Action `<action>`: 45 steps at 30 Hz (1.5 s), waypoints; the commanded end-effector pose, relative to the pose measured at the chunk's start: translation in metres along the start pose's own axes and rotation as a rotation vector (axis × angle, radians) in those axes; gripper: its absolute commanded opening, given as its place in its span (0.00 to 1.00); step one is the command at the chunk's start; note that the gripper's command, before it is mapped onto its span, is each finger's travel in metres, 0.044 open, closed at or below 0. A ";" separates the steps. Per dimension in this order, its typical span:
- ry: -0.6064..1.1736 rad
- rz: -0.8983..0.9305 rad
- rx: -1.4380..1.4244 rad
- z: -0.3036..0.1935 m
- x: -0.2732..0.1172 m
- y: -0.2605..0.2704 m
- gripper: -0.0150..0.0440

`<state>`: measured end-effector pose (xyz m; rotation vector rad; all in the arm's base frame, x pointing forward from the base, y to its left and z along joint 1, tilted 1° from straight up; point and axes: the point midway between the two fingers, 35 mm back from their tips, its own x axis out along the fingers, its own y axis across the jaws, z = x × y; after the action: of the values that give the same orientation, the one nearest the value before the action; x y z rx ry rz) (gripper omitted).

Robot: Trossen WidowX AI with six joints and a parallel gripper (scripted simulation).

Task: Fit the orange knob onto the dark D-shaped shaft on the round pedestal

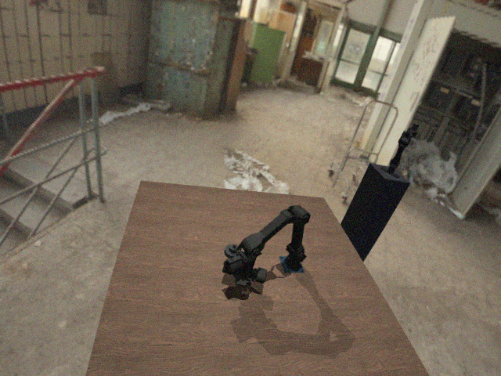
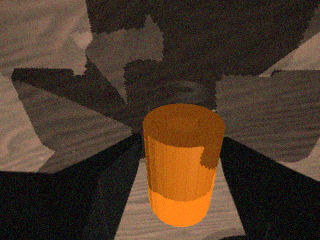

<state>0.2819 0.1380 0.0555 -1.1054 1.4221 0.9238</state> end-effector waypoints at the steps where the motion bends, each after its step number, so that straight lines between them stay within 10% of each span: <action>1: 0.003 -0.003 -0.004 0.000 0.001 0.000 0.62; 45: -0.584 0.000 -0.001 -0.036 -0.011 -0.001 0.56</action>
<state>0.2746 0.1075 0.0706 -0.7746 0.9800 1.1176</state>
